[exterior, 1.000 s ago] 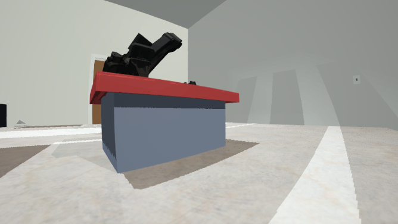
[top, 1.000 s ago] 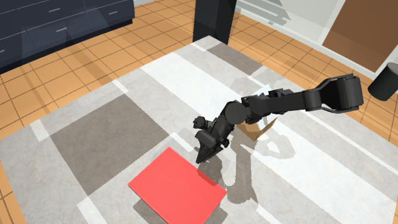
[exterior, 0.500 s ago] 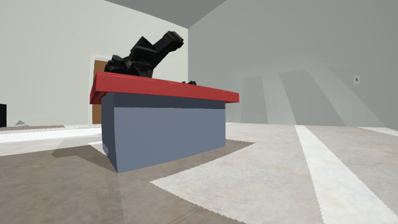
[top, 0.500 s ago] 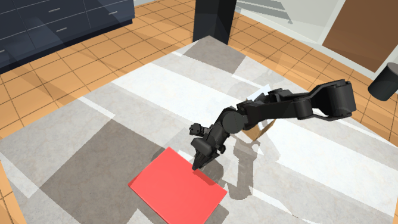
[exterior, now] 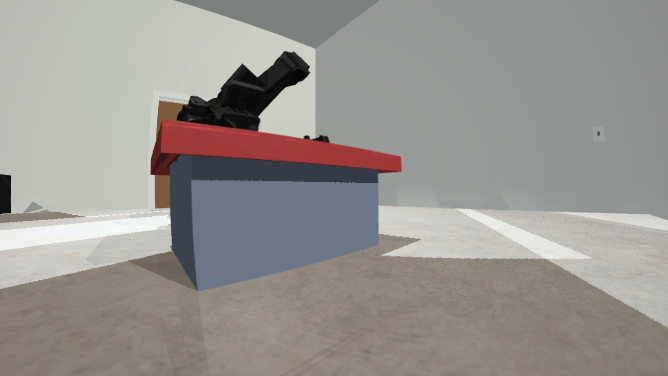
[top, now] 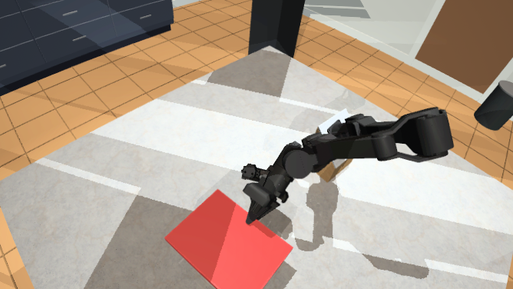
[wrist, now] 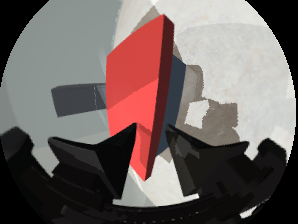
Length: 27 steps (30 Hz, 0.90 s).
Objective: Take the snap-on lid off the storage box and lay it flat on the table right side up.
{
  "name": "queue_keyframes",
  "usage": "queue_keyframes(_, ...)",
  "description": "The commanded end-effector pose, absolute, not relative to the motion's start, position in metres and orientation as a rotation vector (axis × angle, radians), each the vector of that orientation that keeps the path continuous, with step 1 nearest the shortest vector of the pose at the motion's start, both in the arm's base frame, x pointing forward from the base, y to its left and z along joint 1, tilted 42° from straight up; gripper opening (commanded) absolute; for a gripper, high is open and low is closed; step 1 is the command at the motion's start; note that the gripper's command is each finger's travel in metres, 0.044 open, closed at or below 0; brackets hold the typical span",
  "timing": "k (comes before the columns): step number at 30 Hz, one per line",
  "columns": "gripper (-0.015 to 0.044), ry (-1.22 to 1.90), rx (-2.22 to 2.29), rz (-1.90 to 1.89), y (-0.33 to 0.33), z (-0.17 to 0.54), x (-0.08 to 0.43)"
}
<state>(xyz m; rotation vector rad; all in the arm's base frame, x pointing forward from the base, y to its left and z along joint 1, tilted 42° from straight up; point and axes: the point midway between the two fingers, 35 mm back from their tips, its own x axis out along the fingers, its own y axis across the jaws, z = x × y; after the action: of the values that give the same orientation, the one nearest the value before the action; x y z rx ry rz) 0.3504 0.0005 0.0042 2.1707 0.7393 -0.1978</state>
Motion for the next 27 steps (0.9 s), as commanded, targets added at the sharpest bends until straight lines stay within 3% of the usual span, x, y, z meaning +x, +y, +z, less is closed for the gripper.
queue_keyframes(1, 0.0155, 0.733, 2.172, -0.199, -0.0002, 0.0044, 0.3514)
queue_keyframes(9, 0.0102, 0.733, 2.172, -0.199, -0.0002, 0.0044, 0.3514)
queue_keyframes(13, 0.0, 0.733, 2.172, -0.199, -0.0002, 0.0044, 0.3514)
queue_keyframes(27, 0.0, 0.733, 2.17, -0.196, -0.0018, 0.0071, 0.3513)
